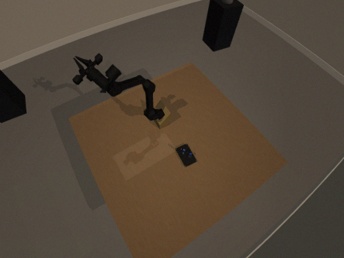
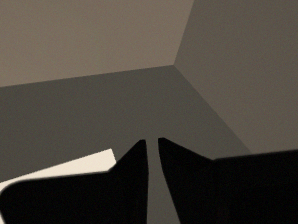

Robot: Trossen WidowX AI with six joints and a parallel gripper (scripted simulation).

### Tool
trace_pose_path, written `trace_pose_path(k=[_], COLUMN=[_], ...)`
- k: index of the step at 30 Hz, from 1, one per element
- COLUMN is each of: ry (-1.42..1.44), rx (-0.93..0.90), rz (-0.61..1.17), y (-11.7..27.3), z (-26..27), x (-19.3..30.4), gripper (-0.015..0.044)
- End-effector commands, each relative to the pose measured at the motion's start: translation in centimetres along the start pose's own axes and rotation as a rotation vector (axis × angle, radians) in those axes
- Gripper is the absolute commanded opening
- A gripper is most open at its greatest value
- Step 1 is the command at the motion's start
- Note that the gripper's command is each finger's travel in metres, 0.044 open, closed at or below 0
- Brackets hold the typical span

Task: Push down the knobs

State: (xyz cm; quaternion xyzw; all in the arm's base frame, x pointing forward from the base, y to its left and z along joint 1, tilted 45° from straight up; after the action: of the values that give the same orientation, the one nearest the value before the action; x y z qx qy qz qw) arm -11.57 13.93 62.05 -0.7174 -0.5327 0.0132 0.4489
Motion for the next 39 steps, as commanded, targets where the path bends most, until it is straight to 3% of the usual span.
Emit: trace_pose_path(k=[1, 18, 39], ry=[0.061, 0.349, 0.628], rx=[0.098, 0.457, 0.911], rz=[-0.007, -0.06, 0.03], y=[0.0, 2.6, 10.8], z=[-2.7, -12.9, -22.4], x=[-1.6, -7.6, -13.0], gripper=[0.0, 0.0, 0.0])
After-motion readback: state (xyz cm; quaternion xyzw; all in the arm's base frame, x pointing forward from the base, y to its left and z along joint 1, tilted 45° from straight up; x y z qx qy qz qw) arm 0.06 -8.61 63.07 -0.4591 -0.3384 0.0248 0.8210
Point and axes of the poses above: the point midway between the two fingers, 35 mm back from their tips, its own y axis back along the fingers, its own z axis across the jaws, x = y × z, the point moved 6 cm from there along y, back along the fingers, and after that the axes turned 7 degrees about -y, right-handed, at the moved point
